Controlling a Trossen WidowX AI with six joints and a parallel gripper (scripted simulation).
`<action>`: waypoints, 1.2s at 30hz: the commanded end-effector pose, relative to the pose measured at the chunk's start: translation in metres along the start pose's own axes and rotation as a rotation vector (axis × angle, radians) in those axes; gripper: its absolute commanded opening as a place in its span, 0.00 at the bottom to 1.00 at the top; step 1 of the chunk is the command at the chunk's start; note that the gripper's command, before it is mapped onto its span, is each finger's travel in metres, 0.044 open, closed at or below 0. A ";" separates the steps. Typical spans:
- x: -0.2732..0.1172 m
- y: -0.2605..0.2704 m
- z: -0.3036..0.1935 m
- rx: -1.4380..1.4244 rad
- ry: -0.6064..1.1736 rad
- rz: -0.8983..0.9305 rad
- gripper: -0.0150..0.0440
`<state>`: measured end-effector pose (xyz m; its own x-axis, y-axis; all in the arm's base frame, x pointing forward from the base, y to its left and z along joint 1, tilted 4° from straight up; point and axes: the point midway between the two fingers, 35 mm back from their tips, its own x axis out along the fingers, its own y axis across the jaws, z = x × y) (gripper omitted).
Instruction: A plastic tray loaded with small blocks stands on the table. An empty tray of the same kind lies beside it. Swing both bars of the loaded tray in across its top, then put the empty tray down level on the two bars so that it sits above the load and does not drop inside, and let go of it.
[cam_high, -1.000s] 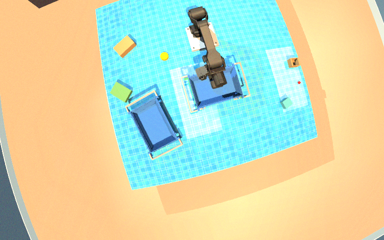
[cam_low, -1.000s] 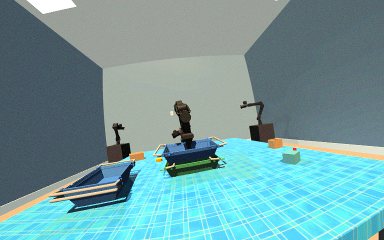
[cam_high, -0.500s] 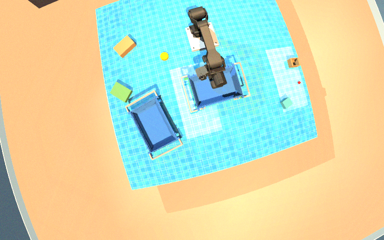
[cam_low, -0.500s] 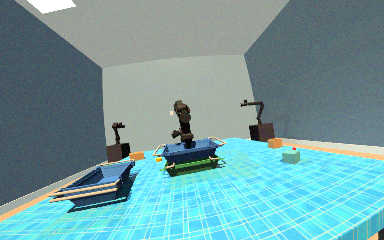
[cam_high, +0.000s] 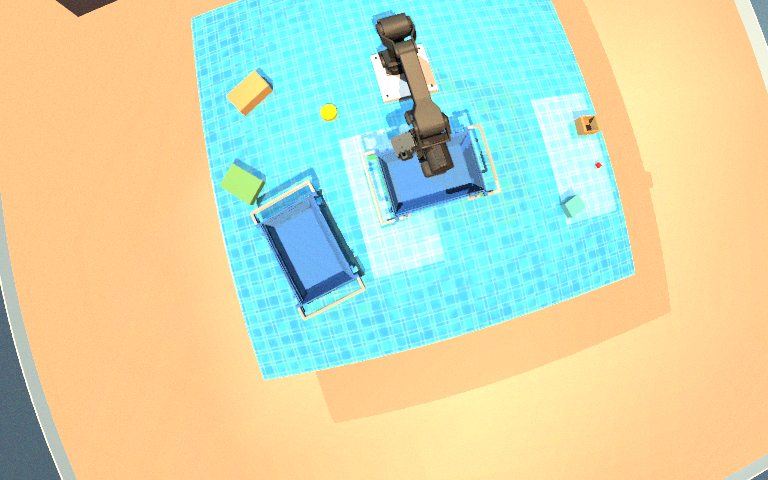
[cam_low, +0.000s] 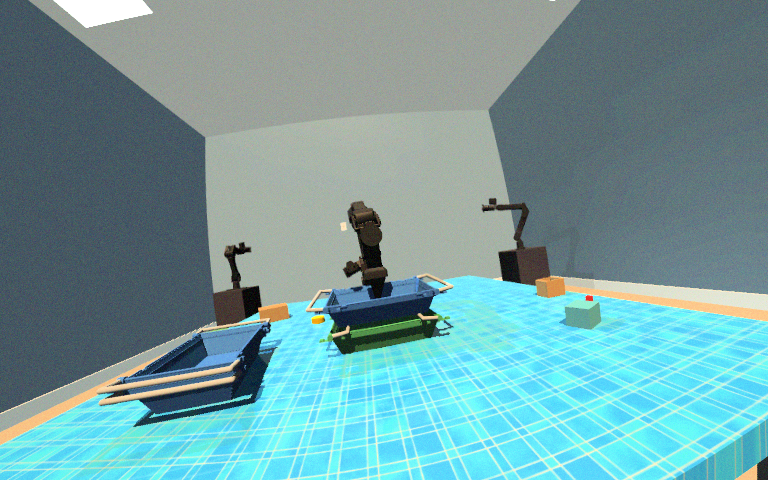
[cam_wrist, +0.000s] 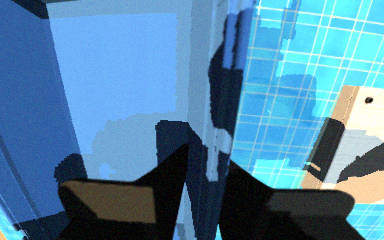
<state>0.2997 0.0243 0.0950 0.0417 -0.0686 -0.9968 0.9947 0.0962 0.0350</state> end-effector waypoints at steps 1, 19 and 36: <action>0.007 -0.006 0.000 -0.004 -0.001 -0.035 0.25; 0.007 -0.006 0.000 -0.004 -0.001 -0.035 0.25; 0.007 -0.006 0.000 -0.004 -0.001 -0.035 0.28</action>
<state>0.2996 0.0243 0.0947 0.0417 -0.0686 -0.9968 0.9947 0.0962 0.0350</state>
